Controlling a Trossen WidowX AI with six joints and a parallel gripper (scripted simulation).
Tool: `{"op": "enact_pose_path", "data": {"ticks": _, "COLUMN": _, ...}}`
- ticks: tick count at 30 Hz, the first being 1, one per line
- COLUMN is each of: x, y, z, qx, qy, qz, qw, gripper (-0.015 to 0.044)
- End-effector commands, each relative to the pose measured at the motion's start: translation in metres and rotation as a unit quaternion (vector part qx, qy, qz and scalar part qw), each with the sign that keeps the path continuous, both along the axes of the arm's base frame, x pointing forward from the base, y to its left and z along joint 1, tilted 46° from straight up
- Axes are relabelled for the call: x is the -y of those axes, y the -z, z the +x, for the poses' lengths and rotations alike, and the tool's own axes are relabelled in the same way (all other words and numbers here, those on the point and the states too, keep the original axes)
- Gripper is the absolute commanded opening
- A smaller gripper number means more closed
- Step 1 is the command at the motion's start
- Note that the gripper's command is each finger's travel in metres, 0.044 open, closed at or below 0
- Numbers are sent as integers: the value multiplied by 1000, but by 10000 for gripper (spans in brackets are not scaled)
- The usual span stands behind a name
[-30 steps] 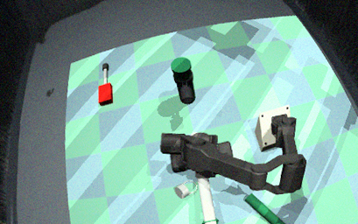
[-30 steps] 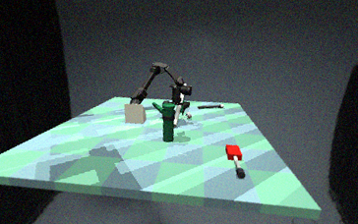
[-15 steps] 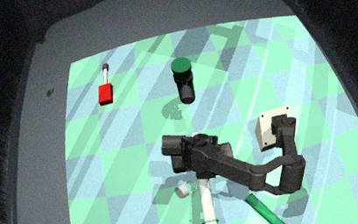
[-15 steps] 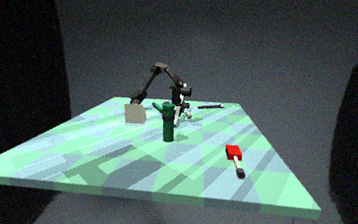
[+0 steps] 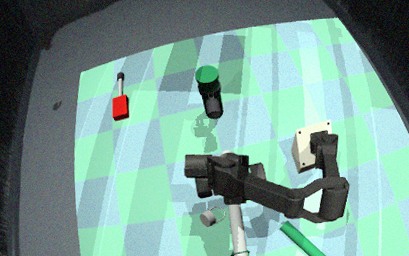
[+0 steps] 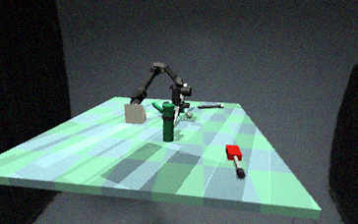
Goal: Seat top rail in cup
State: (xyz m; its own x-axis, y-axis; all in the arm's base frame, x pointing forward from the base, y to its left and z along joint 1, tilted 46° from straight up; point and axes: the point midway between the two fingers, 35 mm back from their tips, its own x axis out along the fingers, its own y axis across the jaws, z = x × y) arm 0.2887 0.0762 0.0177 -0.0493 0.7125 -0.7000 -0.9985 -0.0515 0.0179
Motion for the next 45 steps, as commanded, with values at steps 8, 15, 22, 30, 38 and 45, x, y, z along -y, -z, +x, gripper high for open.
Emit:
{"op": "enact_pose_path", "data": {"ticks": 8, "x": 7, "y": -4, "z": 1, "qx": -5, "qy": 1, "qz": -5, "qw": 1000, "gripper": 0}}
{"op": "enact_pose_path", "data": {"ticks": 15, "x": 45, "y": -9, "z": 11, "qx": 11, "qy": -9, "qz": -83, "qw": 996, "gripper": 0}}
{"op": "enact_pose_path", "data": {"ticks": 22, "x": 86, "y": -18, "z": 15, "qx": 17, "qy": -22, "qz": -158, "qw": 987, "gripper": 0}}
{"op": "enact_pose_path", "data": {"ticks": 30, "x": 79, "y": -17, "z": 12, "qx": 12, "qy": -21, "qz": -147, "qw": 989, "gripper": 0}}
{"op": "enact_pose_path", "data": {"ticks": 38, "x": 80, "y": -17, "z": 13, "qx": 12, "qy": -21, "qz": -147, "qw": 989, "gripper": 0}}
{"op": "enact_pose_path", "data": {"ticks": 45, "x": 83, "y": -18, "z": 15, "qx": 12, "qy": -21, "qz": -147, "qw": 989, "gripper": 0}}
